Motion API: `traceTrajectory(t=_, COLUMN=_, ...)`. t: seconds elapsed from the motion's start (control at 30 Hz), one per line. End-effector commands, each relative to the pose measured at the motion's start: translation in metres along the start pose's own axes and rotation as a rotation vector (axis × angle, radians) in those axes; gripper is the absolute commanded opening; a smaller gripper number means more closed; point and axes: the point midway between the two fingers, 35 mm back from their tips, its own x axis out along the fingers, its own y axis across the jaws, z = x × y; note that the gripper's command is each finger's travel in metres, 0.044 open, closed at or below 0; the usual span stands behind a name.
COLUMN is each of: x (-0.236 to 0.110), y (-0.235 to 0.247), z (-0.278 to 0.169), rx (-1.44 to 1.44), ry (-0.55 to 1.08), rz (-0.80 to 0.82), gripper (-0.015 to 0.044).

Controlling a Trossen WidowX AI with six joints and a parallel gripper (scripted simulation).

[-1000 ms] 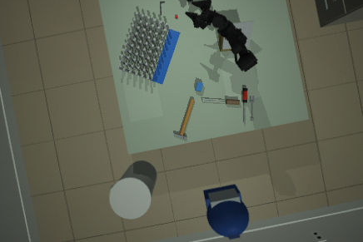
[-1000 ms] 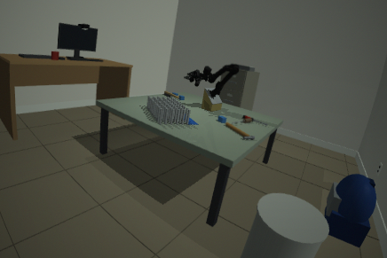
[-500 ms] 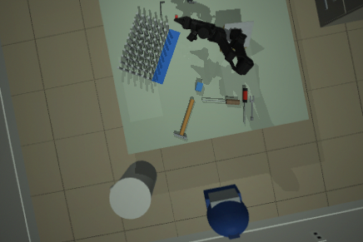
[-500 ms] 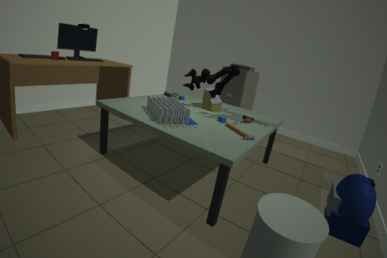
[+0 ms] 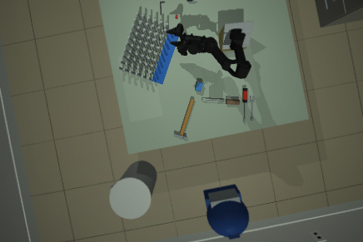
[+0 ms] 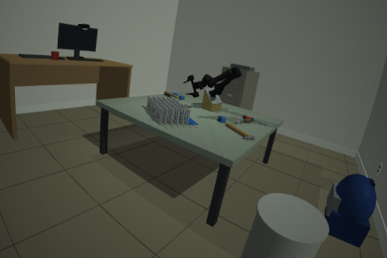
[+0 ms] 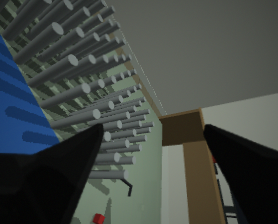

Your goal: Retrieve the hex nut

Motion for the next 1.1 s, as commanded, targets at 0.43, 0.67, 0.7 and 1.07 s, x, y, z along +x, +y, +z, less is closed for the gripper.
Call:
traceTrajectory(t=0.43, x=0.014, y=0.080, z=0.072, rx=0.664, ry=-0.035, rz=0.133, gripper=0.0440)
traceTrajectory(t=0.67, x=0.014, y=0.080, z=0.072, rx=0.664, ry=-0.035, rz=0.133, gripper=0.0440)
traceTrajectory(t=0.7, x=0.014, y=0.080, z=0.072, rx=0.664, ry=-0.035, rz=0.133, gripper=0.0440)
traceTrajectory(t=1.07, x=0.014, y=0.080, z=0.072, rx=0.664, ry=-0.035, rz=0.133, gripper=0.0440)
